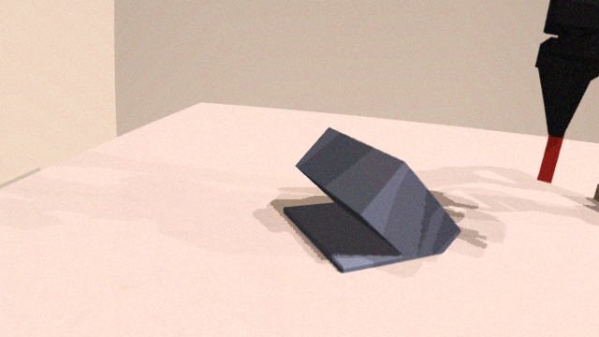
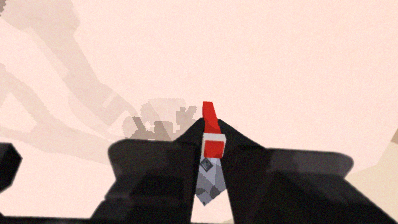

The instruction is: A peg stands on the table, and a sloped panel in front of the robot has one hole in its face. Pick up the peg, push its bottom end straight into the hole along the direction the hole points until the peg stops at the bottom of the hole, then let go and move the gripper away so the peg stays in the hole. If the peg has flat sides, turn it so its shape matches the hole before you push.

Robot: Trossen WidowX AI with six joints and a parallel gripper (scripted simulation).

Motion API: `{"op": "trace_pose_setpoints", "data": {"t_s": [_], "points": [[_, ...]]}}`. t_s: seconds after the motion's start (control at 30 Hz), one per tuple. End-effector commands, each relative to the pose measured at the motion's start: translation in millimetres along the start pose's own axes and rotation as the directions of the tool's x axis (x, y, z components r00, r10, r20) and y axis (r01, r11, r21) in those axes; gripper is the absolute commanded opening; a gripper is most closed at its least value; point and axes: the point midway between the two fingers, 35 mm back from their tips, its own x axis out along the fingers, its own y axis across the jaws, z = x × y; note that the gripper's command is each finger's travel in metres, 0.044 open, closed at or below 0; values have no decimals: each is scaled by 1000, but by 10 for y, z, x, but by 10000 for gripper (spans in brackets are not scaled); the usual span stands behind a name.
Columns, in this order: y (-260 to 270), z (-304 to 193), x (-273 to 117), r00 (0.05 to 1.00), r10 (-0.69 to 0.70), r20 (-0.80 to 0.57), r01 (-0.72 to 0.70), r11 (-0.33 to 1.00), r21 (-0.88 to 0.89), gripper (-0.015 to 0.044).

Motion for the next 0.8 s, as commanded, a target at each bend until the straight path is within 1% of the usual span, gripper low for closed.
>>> {"op": "trace_pose_setpoints", "data": {"t_s": [0.0,0.77], "points": [[12,-35,-19,1000,-29,-12,30,999,34,0],[123,-284,-67,983,-162,-88,177,963,203,0]]}}
